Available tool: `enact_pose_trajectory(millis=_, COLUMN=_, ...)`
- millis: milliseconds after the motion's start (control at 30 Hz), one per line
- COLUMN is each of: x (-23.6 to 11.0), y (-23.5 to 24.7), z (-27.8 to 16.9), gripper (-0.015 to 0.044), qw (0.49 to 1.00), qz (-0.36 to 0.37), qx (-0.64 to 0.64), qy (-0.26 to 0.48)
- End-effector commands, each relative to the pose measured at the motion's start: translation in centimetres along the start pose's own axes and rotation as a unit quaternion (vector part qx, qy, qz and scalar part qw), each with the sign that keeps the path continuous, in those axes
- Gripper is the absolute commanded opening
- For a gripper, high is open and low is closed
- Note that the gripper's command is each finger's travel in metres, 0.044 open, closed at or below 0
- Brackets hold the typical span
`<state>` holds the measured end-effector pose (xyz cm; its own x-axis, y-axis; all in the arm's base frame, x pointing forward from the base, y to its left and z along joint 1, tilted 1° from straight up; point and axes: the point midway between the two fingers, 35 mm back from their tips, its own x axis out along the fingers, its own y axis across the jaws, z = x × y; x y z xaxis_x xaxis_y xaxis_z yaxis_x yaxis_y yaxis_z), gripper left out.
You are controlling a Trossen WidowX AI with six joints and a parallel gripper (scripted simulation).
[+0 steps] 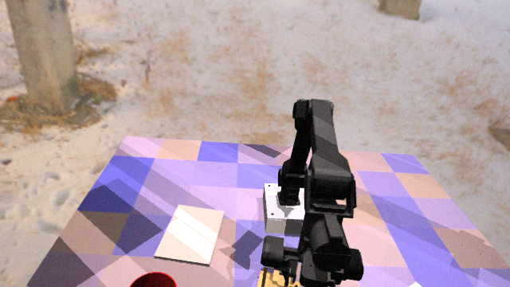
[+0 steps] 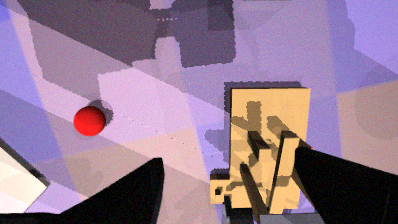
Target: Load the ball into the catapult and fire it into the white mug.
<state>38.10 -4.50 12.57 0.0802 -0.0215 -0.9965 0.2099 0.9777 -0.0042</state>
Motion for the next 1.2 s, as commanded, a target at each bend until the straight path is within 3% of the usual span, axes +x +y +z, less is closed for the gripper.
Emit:
enact_pose_trajectory(millis=0, x=3.8, y=5.9, z=-0.3, gripper=0.03, qw=0.999, qz=0.003, qx=-0.038, qy=0.02)
enact_pose_trajectory(millis=200, x=7.6, y=13.3, z=-1.1, gripper=0.03, qw=0.997, qz=0.007, qx=-0.079, qy=0.022)
enact_pose_trajectory(millis=1167, x=11.0, y=13.4, z=-0.8, gripper=0.03, qw=0.997, qz=0.007, qx=-0.079, qy=0.022)
